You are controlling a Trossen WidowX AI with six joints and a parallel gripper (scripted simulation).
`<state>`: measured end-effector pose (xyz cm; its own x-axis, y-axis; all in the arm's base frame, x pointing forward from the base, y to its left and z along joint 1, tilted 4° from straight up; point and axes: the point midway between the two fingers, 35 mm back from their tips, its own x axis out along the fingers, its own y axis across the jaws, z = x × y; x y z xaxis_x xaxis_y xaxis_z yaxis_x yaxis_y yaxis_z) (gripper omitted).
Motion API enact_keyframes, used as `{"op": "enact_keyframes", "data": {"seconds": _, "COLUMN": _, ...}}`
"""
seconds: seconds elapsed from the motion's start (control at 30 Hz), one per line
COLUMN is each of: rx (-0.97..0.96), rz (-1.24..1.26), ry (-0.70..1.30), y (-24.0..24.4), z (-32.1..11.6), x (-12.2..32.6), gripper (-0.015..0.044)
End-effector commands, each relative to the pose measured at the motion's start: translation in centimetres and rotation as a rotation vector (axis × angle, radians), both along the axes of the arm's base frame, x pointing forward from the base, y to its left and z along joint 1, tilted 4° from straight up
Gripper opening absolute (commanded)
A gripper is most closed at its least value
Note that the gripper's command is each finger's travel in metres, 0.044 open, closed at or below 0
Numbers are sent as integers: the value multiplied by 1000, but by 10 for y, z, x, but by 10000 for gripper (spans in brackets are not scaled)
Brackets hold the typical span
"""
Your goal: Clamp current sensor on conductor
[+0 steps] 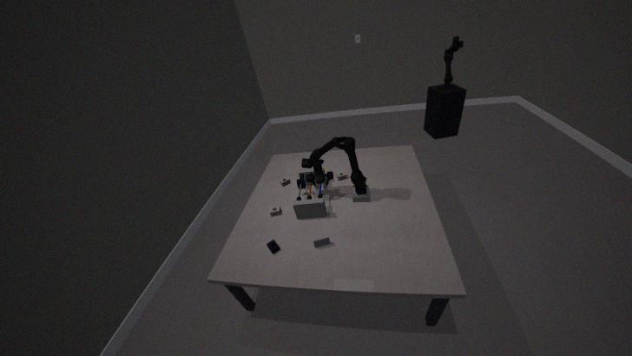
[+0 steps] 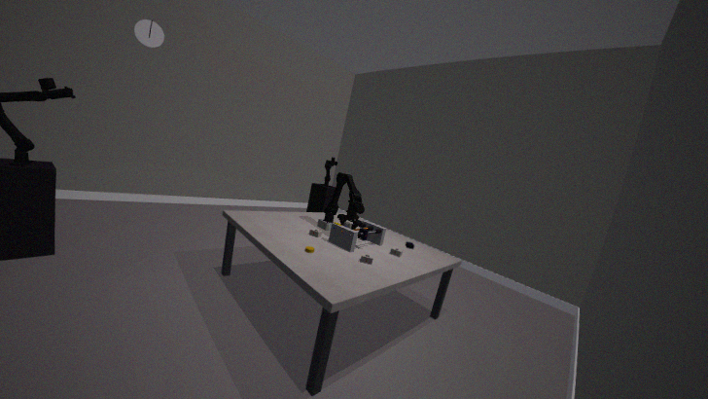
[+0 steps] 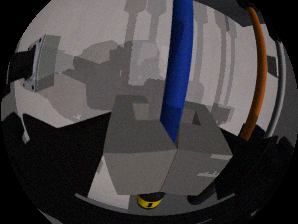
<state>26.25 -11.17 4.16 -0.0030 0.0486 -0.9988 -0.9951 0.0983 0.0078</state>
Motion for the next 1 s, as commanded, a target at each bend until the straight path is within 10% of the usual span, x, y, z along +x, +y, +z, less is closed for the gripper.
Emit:
{"op": "enact_keyframes", "data": {"seconds": 0.0, "rx": 0, "rz": 0, "ry": 0, "y": 0, "z": 0, "x": 0, "gripper": 327}}
{"op": "enact_keyframes", "data": {"seconds": 0.2, "rx": 0, "rz": 0, "ry": 0, "y": 0, "z": 0, "x": 0, "gripper": 287}}
{"op": "enact_keyframes", "data": {"seconds": 0.57, "rx": 0, "rz": 0, "ry": 0, "y": 0, "z": 0, "x": 0, "gripper": 0}}
{"op": "enact_keyframes", "data": {"seconds": 0.97, "rx": 0, "rz": 0, "ry": 0, "y": 0, "z": 0, "x": 0, "gripper": 0}}
